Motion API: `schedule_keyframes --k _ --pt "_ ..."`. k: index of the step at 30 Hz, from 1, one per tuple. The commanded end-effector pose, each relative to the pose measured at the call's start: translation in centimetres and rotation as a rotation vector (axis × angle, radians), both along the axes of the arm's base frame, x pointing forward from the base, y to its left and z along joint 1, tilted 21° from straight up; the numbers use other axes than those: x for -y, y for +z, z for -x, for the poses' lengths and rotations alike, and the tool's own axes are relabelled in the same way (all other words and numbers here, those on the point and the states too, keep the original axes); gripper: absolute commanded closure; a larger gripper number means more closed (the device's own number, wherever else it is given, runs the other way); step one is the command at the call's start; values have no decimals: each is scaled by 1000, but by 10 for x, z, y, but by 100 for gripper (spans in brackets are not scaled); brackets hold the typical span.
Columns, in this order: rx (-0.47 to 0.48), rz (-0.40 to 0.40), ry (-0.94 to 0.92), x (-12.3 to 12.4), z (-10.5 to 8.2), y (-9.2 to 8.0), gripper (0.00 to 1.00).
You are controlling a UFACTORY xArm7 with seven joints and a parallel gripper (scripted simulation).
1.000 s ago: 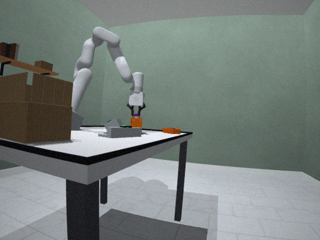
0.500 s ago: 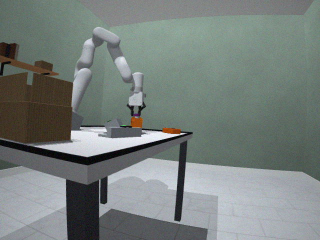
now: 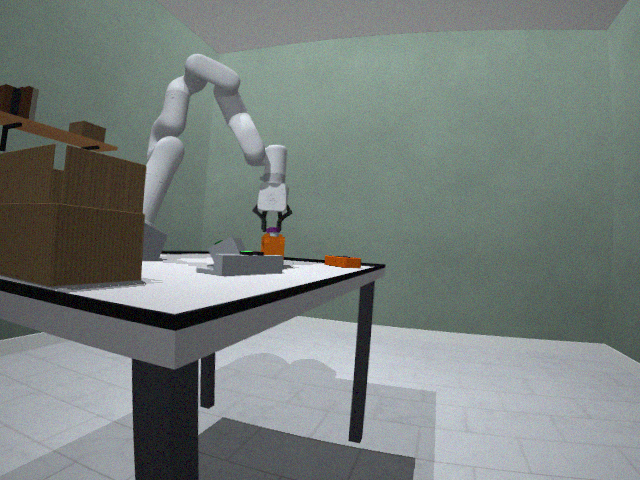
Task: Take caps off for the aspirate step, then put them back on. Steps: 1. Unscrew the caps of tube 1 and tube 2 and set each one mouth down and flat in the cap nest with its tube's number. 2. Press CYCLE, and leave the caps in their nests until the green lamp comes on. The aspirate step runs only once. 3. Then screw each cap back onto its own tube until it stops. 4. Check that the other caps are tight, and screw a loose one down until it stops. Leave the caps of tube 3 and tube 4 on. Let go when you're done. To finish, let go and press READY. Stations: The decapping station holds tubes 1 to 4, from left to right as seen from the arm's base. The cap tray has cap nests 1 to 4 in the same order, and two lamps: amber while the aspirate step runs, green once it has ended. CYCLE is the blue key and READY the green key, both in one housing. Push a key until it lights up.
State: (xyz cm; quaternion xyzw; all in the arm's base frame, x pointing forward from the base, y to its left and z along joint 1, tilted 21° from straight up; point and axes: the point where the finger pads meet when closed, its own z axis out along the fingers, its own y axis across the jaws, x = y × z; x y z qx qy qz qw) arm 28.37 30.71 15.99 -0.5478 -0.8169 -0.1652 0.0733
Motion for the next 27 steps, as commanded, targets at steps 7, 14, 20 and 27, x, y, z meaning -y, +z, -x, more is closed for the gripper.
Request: schedule_keyframes --k 7,14,20,27 --pt "130 11 352 0 -1 2 54" --pt "230 27 613 0 -1 2 54" --pt "301 39 799 0 -1 2 54" --pt "350 48 928 0 -1 2 54"
